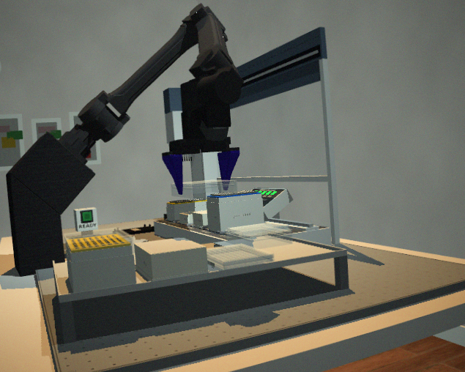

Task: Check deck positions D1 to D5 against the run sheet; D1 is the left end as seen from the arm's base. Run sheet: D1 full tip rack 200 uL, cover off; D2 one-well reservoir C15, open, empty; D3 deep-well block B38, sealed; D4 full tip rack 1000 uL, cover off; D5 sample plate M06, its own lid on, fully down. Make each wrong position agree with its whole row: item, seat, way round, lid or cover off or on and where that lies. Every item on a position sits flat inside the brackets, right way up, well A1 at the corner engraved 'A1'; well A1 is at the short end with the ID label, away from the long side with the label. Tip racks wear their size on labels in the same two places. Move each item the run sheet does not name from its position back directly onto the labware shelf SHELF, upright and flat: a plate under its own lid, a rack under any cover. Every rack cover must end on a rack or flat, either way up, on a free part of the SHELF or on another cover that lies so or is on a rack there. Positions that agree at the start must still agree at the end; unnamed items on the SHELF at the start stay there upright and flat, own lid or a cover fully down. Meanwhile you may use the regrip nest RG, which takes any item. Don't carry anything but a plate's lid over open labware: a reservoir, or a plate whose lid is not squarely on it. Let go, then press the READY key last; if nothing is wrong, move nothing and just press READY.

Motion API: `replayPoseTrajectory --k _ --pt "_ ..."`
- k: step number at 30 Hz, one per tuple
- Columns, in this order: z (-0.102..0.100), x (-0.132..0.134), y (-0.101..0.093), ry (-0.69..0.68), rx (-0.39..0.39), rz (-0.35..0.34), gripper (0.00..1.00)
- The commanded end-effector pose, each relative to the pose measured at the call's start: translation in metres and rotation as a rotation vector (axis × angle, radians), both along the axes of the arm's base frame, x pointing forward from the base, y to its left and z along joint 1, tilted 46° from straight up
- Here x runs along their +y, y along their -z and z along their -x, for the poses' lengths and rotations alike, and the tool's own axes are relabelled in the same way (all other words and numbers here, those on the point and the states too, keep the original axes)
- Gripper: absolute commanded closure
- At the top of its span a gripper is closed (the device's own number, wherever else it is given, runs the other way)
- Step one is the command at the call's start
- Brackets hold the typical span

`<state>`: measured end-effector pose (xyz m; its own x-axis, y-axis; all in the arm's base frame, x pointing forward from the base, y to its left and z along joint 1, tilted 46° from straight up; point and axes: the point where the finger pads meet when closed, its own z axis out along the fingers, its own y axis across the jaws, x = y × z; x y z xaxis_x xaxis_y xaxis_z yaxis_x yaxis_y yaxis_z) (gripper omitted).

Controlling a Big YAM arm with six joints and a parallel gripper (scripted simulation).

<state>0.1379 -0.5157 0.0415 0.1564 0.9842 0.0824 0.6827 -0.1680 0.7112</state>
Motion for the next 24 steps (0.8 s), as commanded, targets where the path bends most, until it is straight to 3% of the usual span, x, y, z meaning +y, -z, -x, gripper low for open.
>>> replayPoseTrajectory --k 1,19,24 --pt "-0.007 -0.001 0.007 0.007 0.002 -0.003 1.00" --pt "-0.018 -0.002 0.028 0.021 0.003 -0.004 1.00" --pt "-0.031 0.000 0.032 0.007 0.002 -0.002 1.00"
